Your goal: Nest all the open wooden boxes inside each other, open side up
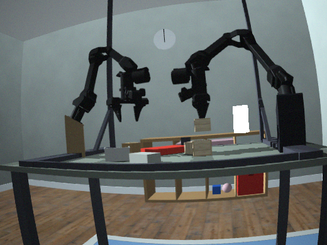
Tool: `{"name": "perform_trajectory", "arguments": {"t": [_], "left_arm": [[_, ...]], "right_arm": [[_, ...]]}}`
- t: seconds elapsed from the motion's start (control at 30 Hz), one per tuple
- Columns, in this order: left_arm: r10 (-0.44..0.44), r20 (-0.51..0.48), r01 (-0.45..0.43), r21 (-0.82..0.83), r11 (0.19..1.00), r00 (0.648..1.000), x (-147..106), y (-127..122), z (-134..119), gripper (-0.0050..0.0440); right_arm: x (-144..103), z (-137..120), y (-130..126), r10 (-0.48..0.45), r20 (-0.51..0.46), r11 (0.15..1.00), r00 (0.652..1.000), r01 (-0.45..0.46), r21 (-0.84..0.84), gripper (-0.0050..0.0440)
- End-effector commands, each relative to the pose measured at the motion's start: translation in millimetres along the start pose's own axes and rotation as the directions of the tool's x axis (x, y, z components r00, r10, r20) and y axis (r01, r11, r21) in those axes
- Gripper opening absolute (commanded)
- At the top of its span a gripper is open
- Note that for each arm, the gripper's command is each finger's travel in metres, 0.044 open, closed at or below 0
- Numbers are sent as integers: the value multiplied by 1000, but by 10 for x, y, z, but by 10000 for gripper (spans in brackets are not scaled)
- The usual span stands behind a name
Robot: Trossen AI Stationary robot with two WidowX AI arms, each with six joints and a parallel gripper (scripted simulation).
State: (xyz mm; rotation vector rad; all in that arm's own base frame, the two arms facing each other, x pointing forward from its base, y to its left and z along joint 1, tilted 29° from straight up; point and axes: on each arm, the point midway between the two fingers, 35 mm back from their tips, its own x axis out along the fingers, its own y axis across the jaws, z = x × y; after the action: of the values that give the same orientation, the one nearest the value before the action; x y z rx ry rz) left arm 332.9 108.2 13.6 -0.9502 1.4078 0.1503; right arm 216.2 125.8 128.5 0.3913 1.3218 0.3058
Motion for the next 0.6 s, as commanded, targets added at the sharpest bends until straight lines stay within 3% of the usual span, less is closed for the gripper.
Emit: {"name": "perform_trajectory", "arguments": {"t": [0.0, 0.37, 0.57], "left_arm": [[-8, 17, 8, 8, 1000, 1000, -83, -137, 96, 250], [-7, 24, 7, 12, 1000, 1000, -108, -129, 82, 250], [-7, 24, 7, 12, 1000, 1000, -108, -129, 82, 250]], "right_arm": [[-46, 14, 29, 11, 16, 1000, 1000, -11, -11, 400], [188, 300, -29, 97, 121, 995, 988, -93, -36, 400], [288, 515, -63, 162, 215, 986, 963, -149, -75, 400]]}}
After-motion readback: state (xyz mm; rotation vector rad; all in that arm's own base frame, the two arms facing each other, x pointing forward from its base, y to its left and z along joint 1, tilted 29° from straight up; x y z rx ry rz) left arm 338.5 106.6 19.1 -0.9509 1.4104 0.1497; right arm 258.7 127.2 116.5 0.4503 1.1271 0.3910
